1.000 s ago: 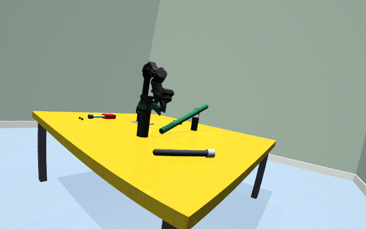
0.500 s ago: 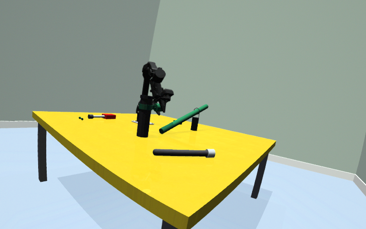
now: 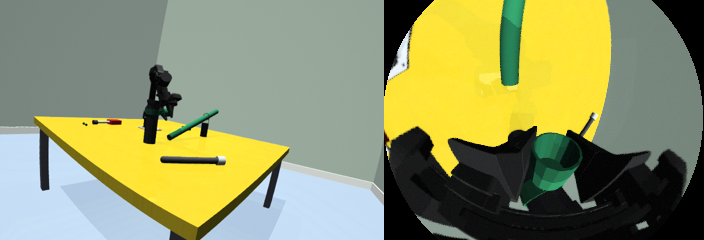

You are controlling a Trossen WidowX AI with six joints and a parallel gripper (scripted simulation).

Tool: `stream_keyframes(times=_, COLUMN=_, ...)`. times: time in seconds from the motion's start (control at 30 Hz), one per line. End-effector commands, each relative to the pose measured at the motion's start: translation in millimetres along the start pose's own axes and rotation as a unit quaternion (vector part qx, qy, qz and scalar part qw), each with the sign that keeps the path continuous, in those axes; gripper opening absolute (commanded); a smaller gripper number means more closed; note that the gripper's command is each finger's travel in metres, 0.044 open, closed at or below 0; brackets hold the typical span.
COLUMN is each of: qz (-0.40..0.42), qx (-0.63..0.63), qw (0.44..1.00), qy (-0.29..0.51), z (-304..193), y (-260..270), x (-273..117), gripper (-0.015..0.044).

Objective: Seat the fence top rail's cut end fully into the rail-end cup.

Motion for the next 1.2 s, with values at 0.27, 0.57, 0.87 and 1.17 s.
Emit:
stream_keyframes(times=0.27, qz=0.001, qx=-0.017, qw=1.000, qy=-0.011, z=0, y=6, x=-2, gripper=0.0000)
stream_keyframes(times=0.57, qz=-0.001, qx=-0.034, qw=0.999, qy=-0.021, z=0, y=9, x=-3, gripper=0.0000)
stream_keyframes(times=0.87, qz=-0.003, qx=-0.055, qw=0.998, qy=-0.033, z=-1, y=13, x=-5, gripper=0.0000)
stream_keyframes(times=1.17, qz=-0.005, qx=-0.070, qw=0.997, qy=-0.041, z=-1, y=16, x=-7, gripper=0.0000)
Point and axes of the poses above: the point midway between the two fingers, 35 mm back from their tips, its own x axis out along the fingers, its own y axis across the jaws, z = x × y, the point moved 3 cm from there along -x, back along the fingers, and after that the axes turned 12 degrees about -x, right-handed, at the moved point
